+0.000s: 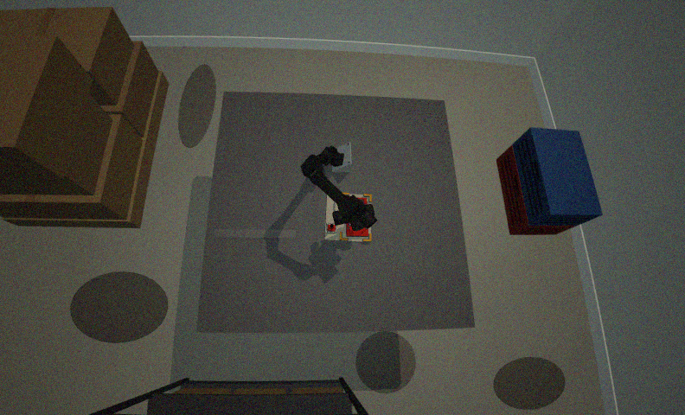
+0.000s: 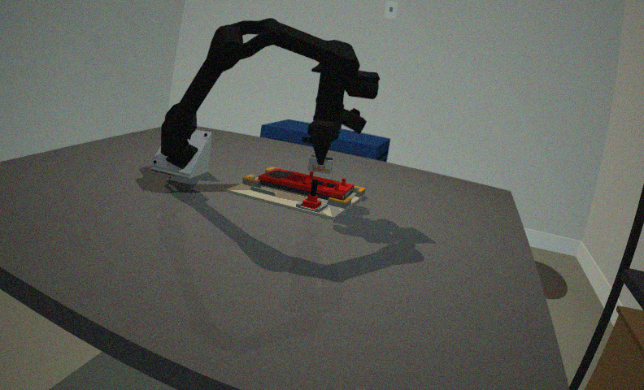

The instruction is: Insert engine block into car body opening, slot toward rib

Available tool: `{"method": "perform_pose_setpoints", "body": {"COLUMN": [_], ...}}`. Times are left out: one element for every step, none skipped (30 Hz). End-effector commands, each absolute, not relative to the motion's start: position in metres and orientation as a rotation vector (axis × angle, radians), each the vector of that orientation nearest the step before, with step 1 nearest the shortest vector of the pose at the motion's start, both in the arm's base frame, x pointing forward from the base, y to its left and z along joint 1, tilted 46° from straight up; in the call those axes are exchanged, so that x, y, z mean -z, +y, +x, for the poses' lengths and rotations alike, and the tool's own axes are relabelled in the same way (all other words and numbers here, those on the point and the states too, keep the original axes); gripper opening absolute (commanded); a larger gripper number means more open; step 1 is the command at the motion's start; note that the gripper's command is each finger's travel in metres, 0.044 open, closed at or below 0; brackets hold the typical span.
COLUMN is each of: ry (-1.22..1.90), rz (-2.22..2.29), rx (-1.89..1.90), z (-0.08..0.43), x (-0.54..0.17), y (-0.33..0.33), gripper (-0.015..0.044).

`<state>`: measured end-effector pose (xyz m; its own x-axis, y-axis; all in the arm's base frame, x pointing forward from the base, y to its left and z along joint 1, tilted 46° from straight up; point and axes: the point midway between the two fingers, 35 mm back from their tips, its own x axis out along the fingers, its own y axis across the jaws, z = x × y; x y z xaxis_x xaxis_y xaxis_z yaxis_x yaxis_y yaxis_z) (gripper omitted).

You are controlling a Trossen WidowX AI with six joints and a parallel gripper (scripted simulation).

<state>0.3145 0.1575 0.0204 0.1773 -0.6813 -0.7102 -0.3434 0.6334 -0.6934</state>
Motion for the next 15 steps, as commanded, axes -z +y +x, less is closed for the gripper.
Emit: {"method": "perform_pose_setpoints", "body": {"ry": [1.409, 1.404, 1.399, 1.394, 1.389, 1.385, 1.380, 1.375, 1.372, 1.370, 1.369, 1.367, 1.364, 1.362, 1.362], "rz": [-0.863, -0.846, -0.829, -0.812, -0.797, -0.783, -0.768, -0.754, -0.744, -0.737, -0.735, -0.731, -0.722, -0.718, -0.718], "rx": [0.341, 0.356, 0.371, 0.387, 0.399, 0.412, 0.425, 0.438, 0.447, 0.452, 0.454, 0.458, 0.465, 0.468, 0.468], "z": [0.315, 0.315, 0.316, 0.316, 0.316, 0.316, 0.316, 0.316, 0.316, 0.316, 0.316, 0.316, 0.316, 0.316, 0.316], "x": [-0.010, -0.007, -0.004, -0.001, 0.002, 0.005, 0.008, 0.010, 0.012, 0.014, 0.014, 0.015, 0.015, 0.015, 0.015], "y": [0.164, 0.165, 0.166, 0.167, 0.168, 0.168, 0.169, 0.170, 0.171, 0.171, 0.171, 0.172, 0.173, 0.173, 0.173], "gripper": [0.0000, 0.0000, 0.0000, 0.0000, 0.0000, 0.0000, 0.0000, 0.0000, 0.0000, 0.0000, 0.0000, 0.0026, 0.0053, 0.0079, 0.0105]}}
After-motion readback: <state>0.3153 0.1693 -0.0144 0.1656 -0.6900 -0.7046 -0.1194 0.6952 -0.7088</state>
